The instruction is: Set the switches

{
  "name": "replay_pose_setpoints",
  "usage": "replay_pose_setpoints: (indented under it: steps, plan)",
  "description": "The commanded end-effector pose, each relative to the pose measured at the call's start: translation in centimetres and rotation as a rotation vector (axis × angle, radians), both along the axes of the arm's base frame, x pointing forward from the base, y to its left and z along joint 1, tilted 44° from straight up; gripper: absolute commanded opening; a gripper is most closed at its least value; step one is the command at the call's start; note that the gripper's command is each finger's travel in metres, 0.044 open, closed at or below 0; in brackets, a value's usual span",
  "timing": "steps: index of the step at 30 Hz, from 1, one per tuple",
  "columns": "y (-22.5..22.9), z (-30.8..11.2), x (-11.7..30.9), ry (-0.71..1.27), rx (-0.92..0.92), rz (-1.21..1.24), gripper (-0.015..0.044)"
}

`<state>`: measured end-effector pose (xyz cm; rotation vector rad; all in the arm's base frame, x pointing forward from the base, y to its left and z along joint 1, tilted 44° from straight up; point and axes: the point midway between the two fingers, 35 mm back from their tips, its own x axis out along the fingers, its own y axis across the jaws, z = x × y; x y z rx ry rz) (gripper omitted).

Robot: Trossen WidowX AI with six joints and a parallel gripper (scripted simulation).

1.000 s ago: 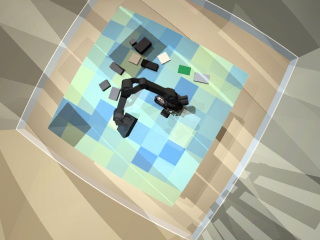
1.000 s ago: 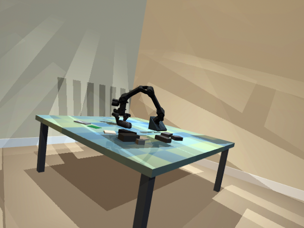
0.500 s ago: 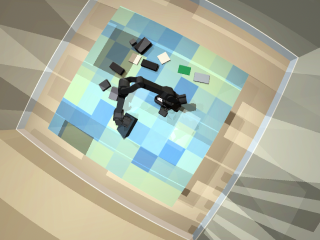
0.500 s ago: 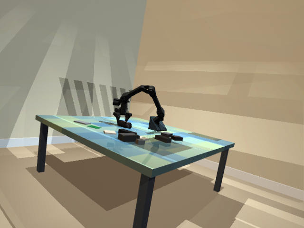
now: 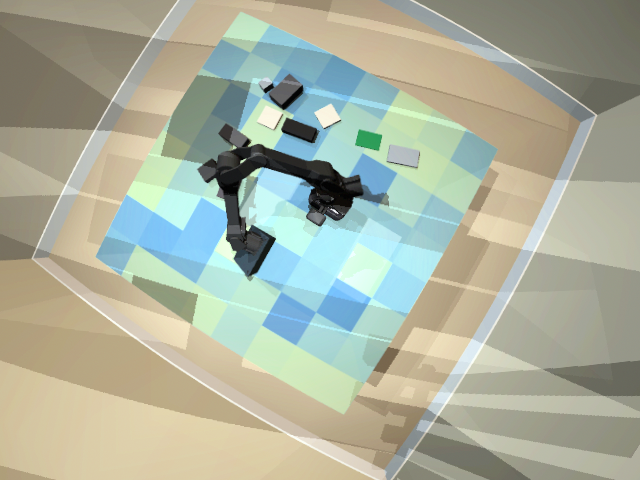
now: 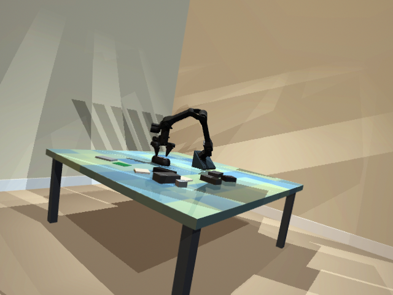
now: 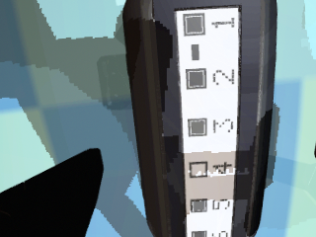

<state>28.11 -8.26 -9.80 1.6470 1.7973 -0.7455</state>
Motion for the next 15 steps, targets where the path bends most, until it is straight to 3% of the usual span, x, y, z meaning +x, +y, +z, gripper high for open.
replay_pose_setpoints:
  steps: [1, 10, 13, 15]
  plan:
    - [0.1, 0.1, -0.04, 0.005, 0.004, -0.005, 0.044]
    - [0.1, 0.1, -0.04, 0.005, 0.004, -0.005, 0.044]
    - [-0.06, 0.15, -0.08, -0.042, 0.008, 0.028, 0.0361]
    - [-0.51, 0.27, -0.21, -0.173, 0.015, 0.121, 0.0309]
